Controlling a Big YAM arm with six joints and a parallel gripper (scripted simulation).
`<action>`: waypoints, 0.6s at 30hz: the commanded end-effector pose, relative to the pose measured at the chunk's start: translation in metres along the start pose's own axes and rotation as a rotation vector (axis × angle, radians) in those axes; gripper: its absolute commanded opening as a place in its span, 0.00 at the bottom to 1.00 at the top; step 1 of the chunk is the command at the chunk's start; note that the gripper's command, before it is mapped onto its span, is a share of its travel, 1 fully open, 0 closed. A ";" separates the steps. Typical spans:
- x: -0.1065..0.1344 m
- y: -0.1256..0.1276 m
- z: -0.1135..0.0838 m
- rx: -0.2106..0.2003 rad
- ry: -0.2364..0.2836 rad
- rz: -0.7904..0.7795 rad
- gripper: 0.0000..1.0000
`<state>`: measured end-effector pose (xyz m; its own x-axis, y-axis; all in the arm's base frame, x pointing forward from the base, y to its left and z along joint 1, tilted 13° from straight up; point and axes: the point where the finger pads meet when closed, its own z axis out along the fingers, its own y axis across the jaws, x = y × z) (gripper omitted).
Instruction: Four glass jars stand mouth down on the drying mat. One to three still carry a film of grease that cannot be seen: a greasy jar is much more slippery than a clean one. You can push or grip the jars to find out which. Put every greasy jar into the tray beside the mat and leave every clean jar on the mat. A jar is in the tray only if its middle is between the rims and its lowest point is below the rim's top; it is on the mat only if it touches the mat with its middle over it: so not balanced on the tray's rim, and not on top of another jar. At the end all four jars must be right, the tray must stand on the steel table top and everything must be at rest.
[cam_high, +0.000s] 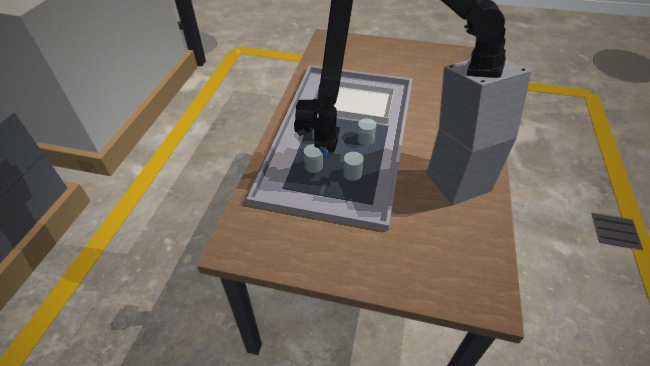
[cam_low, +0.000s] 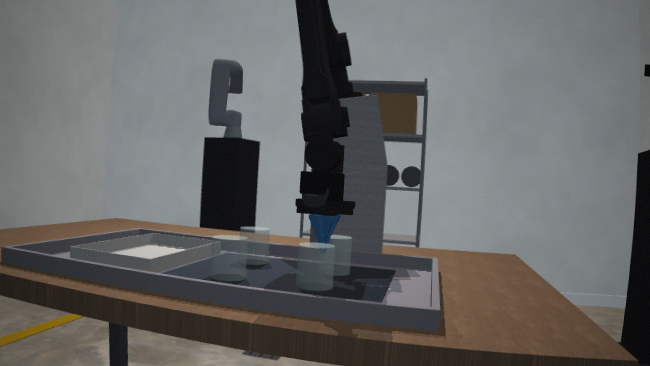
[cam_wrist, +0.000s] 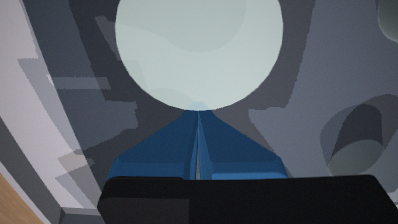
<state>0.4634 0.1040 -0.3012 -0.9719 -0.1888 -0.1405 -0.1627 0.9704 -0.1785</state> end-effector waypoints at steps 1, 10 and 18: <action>-0.004 -0.004 0.003 0.002 0.005 -0.003 0.00; -0.005 -0.004 0.003 0.002 0.005 -0.003 0.00; -0.006 -0.004 0.003 0.002 0.005 -0.003 0.00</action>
<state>0.4655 0.1044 -0.3007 -0.9720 -0.1885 -0.1407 -0.1623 0.9705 -0.1785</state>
